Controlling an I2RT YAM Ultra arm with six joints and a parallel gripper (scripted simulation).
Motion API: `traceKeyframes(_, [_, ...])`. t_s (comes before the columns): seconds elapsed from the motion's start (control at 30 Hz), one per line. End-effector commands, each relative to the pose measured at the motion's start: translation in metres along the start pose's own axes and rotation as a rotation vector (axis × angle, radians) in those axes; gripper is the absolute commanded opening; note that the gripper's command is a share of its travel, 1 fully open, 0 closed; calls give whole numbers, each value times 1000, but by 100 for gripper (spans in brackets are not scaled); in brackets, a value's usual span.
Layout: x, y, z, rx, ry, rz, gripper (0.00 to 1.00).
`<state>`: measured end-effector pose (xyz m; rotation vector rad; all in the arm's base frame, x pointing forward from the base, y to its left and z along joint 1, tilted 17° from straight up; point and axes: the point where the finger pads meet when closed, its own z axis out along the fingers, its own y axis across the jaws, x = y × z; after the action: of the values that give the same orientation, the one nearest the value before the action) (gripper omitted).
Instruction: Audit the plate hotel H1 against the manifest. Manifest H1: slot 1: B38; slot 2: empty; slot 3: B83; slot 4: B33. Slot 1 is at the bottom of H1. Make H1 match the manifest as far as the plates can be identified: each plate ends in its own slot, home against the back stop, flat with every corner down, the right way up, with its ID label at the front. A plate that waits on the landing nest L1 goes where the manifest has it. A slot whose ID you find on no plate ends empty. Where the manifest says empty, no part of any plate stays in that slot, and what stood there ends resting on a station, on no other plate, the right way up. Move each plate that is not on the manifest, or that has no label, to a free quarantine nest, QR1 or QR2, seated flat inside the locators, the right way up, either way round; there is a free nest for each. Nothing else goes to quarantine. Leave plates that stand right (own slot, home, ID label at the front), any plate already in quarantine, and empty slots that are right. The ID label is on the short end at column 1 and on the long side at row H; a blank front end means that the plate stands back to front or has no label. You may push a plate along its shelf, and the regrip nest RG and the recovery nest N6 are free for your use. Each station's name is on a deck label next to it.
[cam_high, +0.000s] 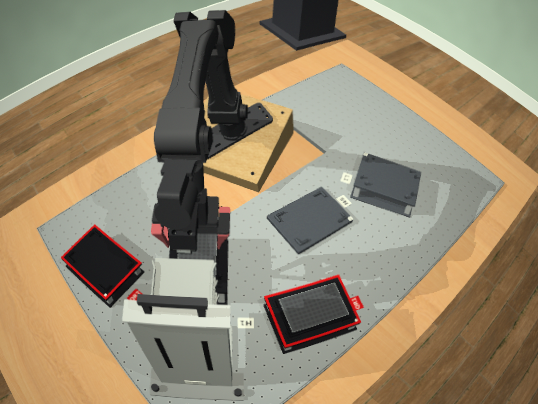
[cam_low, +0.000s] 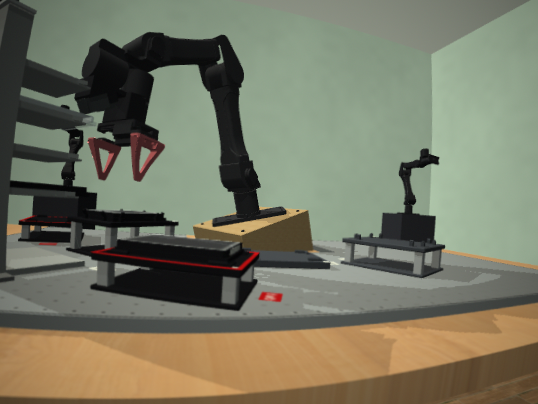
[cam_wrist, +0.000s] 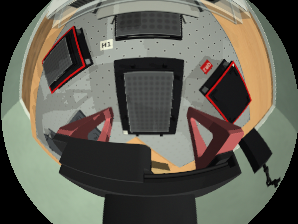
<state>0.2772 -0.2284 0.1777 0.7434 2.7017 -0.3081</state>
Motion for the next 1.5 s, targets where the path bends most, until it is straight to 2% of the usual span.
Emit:
traceKeyframes(0.0, [18,2,-7,0,92,1,100])
traceKeyframes(0.2, [18,2,-7,0,92,1,100])
traceKeyframes(1.47, [22,2,38,0,93,1,100])
